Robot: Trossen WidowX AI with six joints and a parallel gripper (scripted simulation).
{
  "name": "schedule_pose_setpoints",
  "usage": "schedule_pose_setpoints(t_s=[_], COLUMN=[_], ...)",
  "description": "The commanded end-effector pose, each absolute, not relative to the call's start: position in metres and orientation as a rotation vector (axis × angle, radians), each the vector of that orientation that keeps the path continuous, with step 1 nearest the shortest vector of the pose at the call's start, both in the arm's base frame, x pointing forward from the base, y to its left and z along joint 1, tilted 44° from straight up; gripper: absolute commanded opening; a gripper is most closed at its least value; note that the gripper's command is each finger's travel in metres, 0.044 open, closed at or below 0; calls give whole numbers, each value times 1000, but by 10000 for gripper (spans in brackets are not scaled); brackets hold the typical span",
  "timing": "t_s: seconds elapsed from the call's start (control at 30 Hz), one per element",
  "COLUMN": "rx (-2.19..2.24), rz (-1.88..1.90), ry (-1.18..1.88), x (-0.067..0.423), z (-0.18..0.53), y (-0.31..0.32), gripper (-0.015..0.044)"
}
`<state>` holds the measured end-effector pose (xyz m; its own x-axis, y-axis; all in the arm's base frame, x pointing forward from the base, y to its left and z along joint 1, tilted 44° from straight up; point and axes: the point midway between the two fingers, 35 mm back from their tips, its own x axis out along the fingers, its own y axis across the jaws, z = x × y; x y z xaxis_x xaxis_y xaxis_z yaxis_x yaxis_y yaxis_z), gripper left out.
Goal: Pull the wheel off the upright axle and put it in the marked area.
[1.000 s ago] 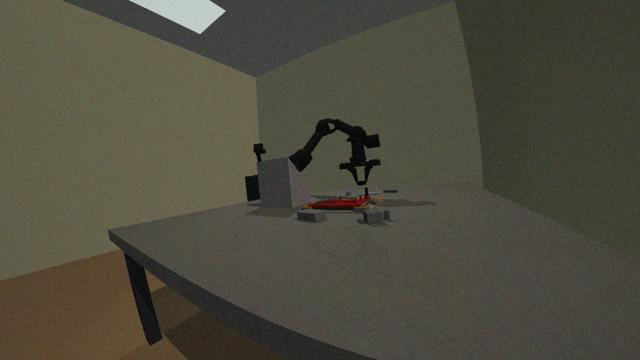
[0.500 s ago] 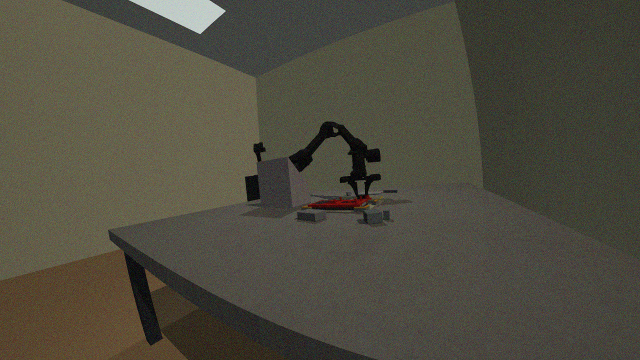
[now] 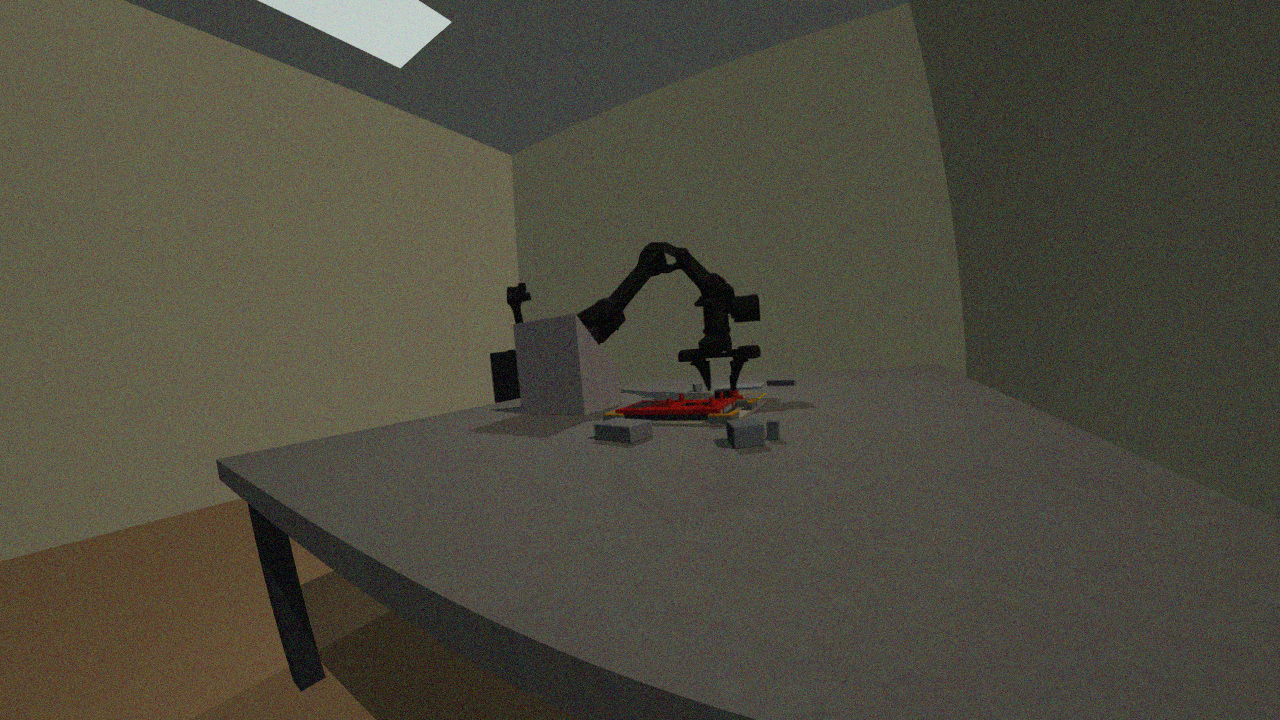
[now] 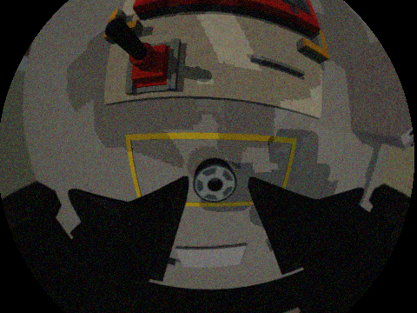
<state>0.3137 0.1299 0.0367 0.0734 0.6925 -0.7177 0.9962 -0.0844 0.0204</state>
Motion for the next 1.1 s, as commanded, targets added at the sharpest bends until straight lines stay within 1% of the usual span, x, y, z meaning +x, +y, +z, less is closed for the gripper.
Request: schedule_pose_setpoints(t_s=[0.0, 0.07, 0.2, 0.27, 0.37, 0.4, 0.53, 1.07], rx=[1842, 1844, 1844, 1847, 1840, 1838, 1840, 1841], rz=[-741, -745, -746, -759, -764, -764, -756, -756], ry=[1654, 1653, 1652, 1642, 1642, 1644, 1654, 1654], x=[315, 313, 312, 308, 278, 266, 228, 226], z=[61, 74, 76, 69, 73, 74, 77, 77], y=[109, 97, 95, 91, 67, 60, 43, 42], gripper=[300, 300, 300, 352, 431, 440, 440, 440])
